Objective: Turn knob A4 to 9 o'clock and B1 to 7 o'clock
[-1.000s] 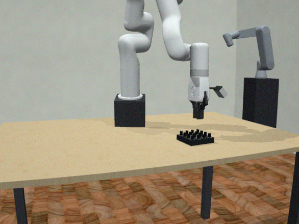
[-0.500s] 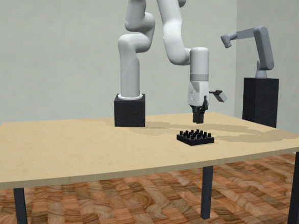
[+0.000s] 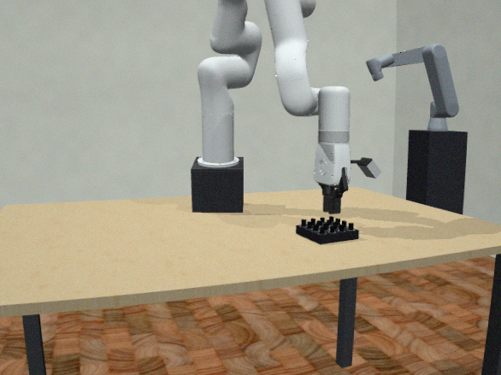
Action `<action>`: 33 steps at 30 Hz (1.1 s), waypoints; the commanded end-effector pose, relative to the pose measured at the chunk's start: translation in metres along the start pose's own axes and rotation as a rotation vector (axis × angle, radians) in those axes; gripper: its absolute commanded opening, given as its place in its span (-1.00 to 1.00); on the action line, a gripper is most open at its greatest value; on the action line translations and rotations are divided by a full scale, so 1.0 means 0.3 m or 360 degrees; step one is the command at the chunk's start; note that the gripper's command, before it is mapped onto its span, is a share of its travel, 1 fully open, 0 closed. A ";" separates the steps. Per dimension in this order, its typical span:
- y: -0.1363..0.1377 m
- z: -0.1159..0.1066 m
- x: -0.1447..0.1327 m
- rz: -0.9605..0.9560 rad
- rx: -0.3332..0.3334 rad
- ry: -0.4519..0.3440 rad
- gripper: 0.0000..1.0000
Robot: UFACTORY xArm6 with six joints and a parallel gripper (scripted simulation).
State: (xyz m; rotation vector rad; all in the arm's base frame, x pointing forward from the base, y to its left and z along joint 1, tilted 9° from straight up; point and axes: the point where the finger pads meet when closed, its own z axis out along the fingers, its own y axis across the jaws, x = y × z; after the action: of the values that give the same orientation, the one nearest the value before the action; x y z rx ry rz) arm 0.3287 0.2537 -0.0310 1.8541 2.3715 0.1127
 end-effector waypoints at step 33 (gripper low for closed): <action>0.005 0.017 0.002 0.0000 -0.0006 0.0002 -0.61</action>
State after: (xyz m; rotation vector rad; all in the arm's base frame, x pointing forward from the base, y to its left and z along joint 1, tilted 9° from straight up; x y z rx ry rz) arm 0.3300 0.2536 -0.0369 1.8538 2.3711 0.1133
